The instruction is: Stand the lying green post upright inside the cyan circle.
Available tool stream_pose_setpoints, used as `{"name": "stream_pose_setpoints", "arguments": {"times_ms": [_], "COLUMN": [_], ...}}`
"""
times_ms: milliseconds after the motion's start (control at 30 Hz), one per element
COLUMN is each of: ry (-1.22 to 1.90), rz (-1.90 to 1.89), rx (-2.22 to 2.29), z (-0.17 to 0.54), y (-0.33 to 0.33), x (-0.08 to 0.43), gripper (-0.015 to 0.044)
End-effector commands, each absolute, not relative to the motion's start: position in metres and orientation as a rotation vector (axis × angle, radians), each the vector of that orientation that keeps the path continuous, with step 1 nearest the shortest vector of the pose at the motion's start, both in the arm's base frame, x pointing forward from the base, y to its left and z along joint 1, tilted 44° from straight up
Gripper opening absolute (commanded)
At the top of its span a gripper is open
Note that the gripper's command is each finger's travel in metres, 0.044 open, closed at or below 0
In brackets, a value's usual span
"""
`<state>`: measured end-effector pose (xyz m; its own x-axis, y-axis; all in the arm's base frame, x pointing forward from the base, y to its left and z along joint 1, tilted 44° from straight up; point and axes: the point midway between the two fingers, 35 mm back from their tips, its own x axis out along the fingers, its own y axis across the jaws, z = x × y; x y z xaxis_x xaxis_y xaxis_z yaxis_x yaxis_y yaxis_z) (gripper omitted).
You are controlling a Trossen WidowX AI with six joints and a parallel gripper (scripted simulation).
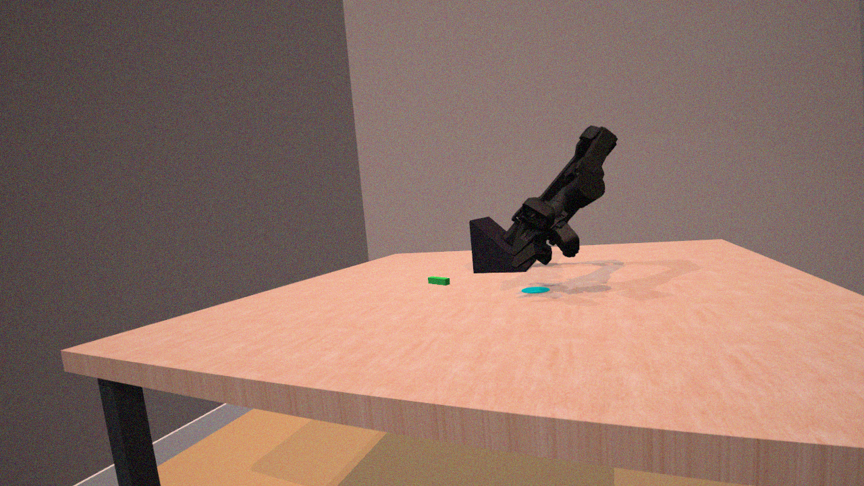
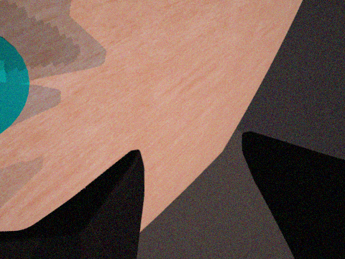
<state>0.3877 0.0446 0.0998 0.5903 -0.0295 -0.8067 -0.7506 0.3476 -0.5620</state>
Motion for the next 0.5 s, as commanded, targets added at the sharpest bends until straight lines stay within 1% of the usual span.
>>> {"name": "stream_pose_setpoints", "arguments": {"times_ms": [0, 467], "ry": [0.878, 1.059], "rz": [0.579, 0.724], "rx": [-1.136, -1.081], "z": [0.091, 0.053], "y": [0.029, -0.038], "x": [0.389, 0.377], "gripper": [0.0233, 0.0233]}}
